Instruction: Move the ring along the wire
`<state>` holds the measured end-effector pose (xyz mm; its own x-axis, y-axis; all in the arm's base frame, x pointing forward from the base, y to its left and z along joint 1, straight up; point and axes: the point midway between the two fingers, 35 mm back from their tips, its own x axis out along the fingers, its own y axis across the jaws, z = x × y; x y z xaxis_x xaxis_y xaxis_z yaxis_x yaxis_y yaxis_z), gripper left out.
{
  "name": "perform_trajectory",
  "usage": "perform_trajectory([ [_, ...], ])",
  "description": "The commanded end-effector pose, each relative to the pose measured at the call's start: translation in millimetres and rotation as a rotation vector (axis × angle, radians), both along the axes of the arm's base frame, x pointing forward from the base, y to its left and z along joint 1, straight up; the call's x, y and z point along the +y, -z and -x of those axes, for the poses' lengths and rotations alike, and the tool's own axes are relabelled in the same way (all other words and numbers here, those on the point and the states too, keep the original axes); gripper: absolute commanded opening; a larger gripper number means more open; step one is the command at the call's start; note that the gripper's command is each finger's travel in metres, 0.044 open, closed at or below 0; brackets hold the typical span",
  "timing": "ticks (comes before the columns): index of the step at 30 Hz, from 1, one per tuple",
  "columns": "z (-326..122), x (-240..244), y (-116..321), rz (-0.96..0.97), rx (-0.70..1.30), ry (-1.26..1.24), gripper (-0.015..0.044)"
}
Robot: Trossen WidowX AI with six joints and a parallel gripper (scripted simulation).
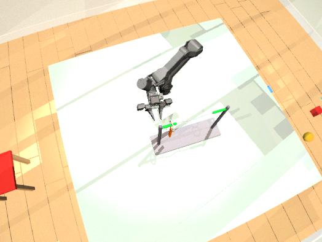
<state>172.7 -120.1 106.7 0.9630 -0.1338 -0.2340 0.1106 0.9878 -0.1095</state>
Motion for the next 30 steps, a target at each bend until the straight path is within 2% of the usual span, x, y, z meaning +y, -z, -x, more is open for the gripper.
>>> perform_trajectory([
  [1, -4, 21, 11, -0.114, -0.028, -0.076, 0.016],
  [15, -12, 19, 9, -0.12, -0.008, -0.065, 0.016],
  [30, -56, 21, -29, -0.094, -0.079, -0.05, 0.016],
])
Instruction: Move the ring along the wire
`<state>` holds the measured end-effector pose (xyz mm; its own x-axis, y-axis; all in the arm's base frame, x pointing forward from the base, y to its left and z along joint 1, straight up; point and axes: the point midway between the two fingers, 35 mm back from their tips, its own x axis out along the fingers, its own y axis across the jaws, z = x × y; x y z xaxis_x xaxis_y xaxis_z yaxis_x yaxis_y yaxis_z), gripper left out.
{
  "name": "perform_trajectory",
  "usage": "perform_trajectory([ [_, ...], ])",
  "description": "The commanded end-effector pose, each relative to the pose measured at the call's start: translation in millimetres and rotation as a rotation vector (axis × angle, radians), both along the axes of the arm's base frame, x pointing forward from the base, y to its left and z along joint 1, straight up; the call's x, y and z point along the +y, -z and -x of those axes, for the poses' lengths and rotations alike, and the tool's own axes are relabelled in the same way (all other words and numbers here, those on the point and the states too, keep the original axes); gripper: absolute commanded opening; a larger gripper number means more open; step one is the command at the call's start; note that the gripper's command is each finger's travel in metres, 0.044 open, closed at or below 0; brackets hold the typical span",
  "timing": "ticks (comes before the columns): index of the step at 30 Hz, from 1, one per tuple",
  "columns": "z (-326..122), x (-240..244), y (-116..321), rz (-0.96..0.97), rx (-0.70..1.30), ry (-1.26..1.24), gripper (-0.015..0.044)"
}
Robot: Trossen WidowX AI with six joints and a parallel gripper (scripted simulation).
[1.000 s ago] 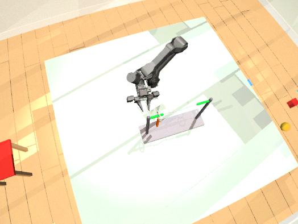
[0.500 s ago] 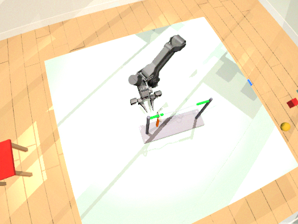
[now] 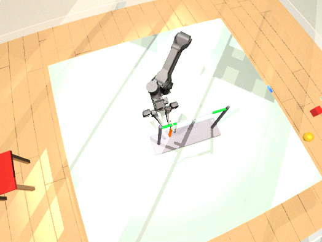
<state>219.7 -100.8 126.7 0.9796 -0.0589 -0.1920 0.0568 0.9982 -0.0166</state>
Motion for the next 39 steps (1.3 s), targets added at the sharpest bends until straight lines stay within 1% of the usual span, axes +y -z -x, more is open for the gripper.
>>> perform_trajectory([
  [1, -9, 2, -9, -0.006, -0.028, 0.009, 0.016],
  [8, -13, 0, -10, -0.006, -0.027, 0.009, 0.016],
  [39, -57, -5, -6, -0.005, -0.028, 0.008, 0.016],
])
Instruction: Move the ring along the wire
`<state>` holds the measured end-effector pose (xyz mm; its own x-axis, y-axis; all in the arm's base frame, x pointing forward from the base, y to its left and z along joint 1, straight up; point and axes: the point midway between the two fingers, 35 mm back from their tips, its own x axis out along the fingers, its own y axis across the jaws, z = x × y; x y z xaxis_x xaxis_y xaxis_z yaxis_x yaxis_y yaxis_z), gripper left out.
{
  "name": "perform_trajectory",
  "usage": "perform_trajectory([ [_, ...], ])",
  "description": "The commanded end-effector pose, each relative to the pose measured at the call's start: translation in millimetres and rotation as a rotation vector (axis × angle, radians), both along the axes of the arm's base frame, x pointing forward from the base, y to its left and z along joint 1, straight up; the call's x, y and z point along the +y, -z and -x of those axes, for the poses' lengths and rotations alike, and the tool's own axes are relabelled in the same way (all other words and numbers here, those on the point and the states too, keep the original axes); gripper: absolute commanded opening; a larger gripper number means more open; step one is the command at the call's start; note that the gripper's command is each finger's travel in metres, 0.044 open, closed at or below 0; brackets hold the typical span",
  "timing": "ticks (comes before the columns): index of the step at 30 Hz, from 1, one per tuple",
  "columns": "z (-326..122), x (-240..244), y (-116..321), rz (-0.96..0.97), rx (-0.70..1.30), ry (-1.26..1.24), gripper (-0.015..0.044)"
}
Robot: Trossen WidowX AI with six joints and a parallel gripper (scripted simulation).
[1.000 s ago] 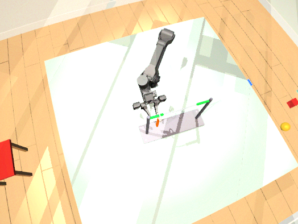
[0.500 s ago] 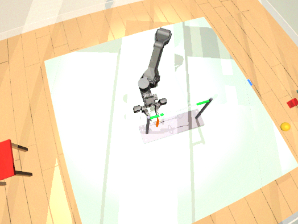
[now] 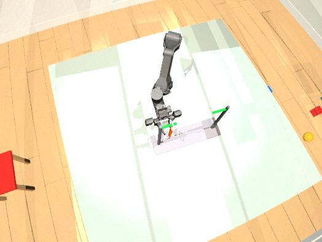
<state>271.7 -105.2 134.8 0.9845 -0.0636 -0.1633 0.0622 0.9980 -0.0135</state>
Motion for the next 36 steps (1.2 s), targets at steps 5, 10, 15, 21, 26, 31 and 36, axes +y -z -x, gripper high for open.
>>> perform_trajectory([
  [5, -13, 0, 4, -0.004, 0.0, 0.004, 0.016],
  [10, -20, 0, 6, -0.005, -0.002, 0.004, 0.016],
  [15, -28, 2, 9, -0.005, -0.003, 0.004, 0.016],
  [21, -33, 3, 11, -0.006, -0.005, 0.004, 0.016],
  [26, -33, 3, 11, -0.006, -0.005, 0.004, 0.016],
  [31, -33, 3, 11, -0.006, -0.005, 0.004, 0.016],
  [36, -33, 3, 11, -0.006, -0.005, 0.004, 0.016],
])
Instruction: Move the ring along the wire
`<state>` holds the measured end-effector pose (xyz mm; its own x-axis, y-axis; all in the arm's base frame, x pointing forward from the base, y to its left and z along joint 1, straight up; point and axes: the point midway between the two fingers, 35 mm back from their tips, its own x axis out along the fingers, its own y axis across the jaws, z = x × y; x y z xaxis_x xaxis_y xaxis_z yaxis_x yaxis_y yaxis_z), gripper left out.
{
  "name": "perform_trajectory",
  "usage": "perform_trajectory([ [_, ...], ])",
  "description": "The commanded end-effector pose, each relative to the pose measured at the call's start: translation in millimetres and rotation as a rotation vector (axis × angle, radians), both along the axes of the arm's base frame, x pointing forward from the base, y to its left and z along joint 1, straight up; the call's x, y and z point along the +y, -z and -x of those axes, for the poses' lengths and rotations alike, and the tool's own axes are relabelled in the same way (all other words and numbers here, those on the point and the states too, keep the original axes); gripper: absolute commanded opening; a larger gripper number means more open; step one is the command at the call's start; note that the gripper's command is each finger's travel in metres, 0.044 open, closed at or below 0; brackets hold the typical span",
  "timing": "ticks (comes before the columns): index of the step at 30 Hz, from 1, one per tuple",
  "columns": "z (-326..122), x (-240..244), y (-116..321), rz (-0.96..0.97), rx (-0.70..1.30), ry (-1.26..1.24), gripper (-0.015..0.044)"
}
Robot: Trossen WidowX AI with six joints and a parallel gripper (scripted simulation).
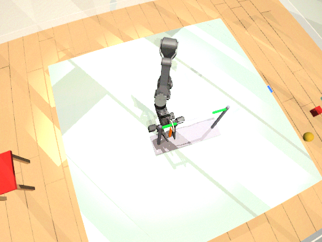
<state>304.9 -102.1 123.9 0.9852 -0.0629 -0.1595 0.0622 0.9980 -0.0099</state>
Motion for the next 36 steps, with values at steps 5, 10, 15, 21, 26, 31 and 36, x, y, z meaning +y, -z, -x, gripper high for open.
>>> perform_trajectory([
  [5, 0, 0, 0, 0.0, 0.0, 0.0, 0.0134],
  [10, 0, 0, 0, 0.0, 0.0, 0.0, 0.0003],
  [15, 0, 0, 0, 0.0, 0.0, 0.0, -0.0129],
  [21, 0, 0, 0, 0.0, 0.0, 0.0, -0.015],
  [26, 0, 0, -2, 0.0, 0.0, -0.001, -0.015],
  [31, 0, 0, -9, -0.001, -0.001, -0.005, -0.015],
  [36, 0, 0, -16, -0.003, -0.001, -0.008, -0.015],
])
